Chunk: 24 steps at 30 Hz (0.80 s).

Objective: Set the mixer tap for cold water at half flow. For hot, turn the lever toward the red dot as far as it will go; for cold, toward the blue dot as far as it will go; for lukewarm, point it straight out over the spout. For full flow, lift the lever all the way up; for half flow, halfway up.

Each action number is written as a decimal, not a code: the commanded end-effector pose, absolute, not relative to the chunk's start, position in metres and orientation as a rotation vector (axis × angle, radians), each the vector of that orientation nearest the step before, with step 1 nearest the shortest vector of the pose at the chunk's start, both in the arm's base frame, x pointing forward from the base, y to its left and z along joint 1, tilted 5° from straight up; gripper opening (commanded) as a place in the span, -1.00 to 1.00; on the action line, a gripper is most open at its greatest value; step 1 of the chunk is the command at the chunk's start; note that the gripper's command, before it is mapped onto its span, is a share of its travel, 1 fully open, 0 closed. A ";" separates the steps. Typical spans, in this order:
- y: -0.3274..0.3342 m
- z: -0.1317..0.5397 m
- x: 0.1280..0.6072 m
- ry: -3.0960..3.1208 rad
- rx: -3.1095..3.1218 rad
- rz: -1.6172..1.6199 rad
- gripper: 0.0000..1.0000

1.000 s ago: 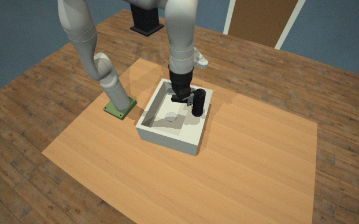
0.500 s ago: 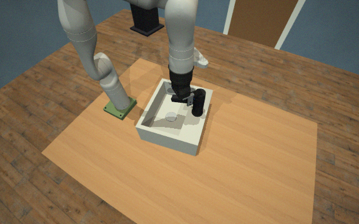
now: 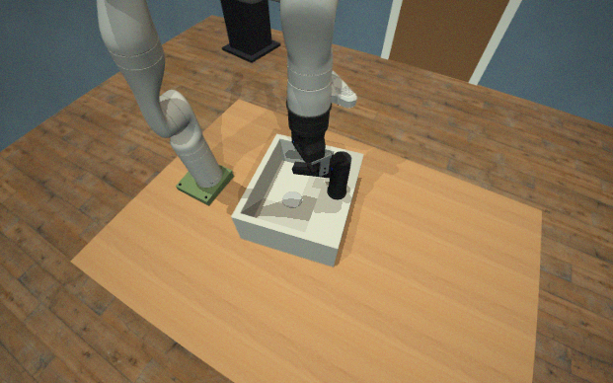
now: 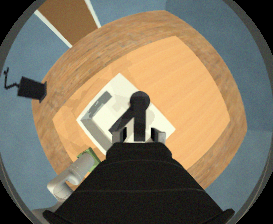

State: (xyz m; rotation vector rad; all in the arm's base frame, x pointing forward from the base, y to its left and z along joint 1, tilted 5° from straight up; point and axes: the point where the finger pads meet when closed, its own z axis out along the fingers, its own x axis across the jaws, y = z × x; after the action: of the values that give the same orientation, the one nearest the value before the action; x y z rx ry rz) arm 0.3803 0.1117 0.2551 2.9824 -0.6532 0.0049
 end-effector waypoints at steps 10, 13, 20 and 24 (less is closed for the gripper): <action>0.115 0.285 0.383 -0.655 2.987 0.021 1.00; 0.116 0.292 0.383 -0.655 2.987 0.021 1.00; 0.116 0.300 0.383 -0.655 2.987 0.021 1.00; 0.117 0.303 0.383 -0.655 2.987 0.021 1.00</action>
State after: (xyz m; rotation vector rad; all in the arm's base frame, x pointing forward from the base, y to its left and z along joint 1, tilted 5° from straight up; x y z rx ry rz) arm 0.3824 0.1160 0.3011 2.9851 -0.6550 0.0150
